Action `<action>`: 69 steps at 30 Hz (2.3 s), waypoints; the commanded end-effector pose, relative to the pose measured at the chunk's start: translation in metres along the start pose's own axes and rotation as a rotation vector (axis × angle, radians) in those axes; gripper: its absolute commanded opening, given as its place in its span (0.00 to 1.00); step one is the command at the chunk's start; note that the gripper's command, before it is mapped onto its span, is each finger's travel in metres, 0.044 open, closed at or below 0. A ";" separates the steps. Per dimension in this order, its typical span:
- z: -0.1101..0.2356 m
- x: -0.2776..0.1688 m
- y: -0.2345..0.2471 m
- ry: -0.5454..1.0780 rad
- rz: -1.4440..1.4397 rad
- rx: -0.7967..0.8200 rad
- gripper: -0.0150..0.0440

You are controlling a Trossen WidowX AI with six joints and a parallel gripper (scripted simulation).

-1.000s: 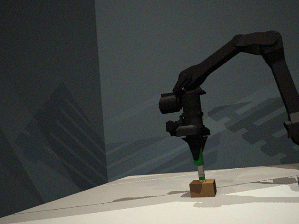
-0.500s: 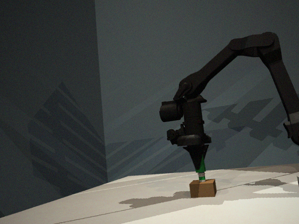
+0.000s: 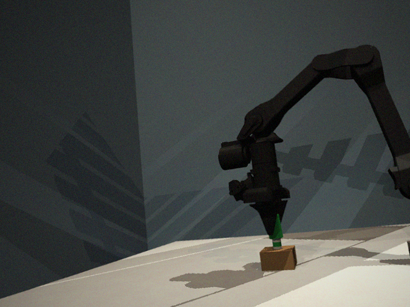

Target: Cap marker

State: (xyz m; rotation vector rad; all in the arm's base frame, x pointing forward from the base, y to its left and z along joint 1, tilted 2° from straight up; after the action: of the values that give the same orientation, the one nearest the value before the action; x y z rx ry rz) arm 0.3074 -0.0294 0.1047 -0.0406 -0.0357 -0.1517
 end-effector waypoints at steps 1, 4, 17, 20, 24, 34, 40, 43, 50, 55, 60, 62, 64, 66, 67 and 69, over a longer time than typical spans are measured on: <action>0.000 0.000 0.000 -0.001 0.000 0.000 0.88; 0.000 0.000 0.000 -0.001 0.000 0.000 1.00; 0.075 0.001 0.000 0.000 0.000 0.000 1.00; 0.074 0.001 0.000 0.001 0.012 0.000 0.96; 0.070 -0.001 0.000 0.009 0.094 0.000 0.78; 0.070 -0.001 0.000 0.009 0.094 0.000 0.33; 0.070 -0.001 0.000 0.009 0.094 0.000 0.25; 0.070 -0.001 0.000 0.009 0.094 0.000 0.25; 0.069 -0.001 0.000 0.009 0.094 0.000 0.25; 0.064 -0.001 0.000 0.009 0.094 0.000 0.25; 0.057 -0.001 0.000 0.009 0.094 -0.001 0.25; 0.054 -0.001 0.000 0.009 0.094 -0.001 0.25; 0.052 -0.001 0.000 0.009 0.094 -0.001 0.25; 0.049 -0.001 0.000 0.009 0.094 -0.001 0.25; 0.048 -0.001 0.000 0.009 0.094 -0.001 0.25; 0.045 -0.001 0.000 0.009 0.094 -0.001 0.25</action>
State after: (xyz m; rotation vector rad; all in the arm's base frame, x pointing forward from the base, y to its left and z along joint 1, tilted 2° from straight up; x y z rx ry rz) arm 0.3061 -0.0269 0.1577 -0.0423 -0.0347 -0.0611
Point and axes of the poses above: the point midway between the two fingers, 35 mm back from their tips, its own z axis back along the fingers, its own y axis across the jaws, x = y × z, the point moved 3 cm from there along z, back along the fingers, and after that the axes turned 6 degrees about -z, right-handed, at the moved point
